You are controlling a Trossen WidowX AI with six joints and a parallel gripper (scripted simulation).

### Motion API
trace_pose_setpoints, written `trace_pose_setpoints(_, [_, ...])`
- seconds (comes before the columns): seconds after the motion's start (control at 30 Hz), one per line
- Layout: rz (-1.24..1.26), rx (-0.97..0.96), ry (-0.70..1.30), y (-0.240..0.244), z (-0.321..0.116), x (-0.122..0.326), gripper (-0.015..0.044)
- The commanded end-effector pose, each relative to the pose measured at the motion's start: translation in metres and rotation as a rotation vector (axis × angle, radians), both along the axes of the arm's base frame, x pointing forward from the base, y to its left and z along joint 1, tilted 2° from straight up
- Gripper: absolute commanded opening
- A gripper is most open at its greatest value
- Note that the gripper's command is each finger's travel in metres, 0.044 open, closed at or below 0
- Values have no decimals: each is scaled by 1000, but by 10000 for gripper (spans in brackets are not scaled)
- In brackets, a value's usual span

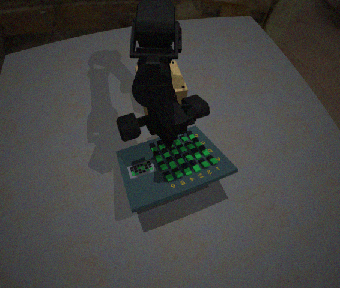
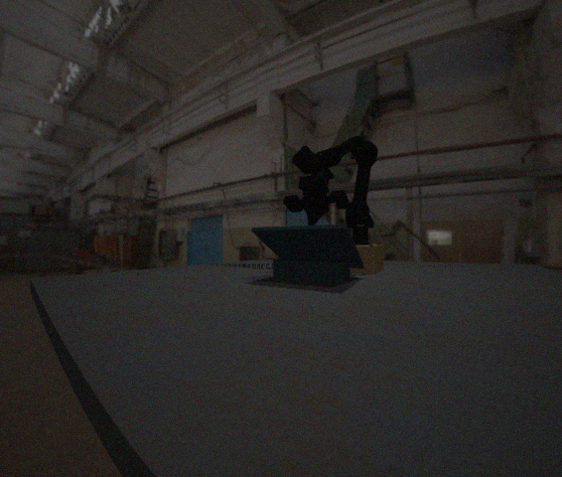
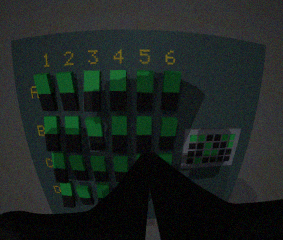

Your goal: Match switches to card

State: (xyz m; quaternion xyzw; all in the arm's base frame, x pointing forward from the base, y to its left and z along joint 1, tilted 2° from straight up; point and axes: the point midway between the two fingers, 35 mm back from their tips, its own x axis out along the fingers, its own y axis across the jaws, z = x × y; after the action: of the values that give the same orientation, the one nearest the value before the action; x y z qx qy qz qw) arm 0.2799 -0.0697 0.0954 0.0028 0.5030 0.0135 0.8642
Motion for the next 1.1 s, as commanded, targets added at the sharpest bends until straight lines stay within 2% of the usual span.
trace_pose_setpoints(0.0, [5,-7,-31,0,20,-6,0])
trace_pose_setpoints(0.13, [5,-6,-29,7,19,-9,0])
trace_pose_setpoints(0.37, [5,-1,-28,66,1,-41,0])
trace_pose_setpoints(0.5, [5,-1,-24,67,-4,-39,0])
trace_pose_setpoints(0.63, [5,-1,-5,68,-28,-24,0])
trace_pose_setpoints(1.07, [5,-1,-4,68,-40,-17,0])
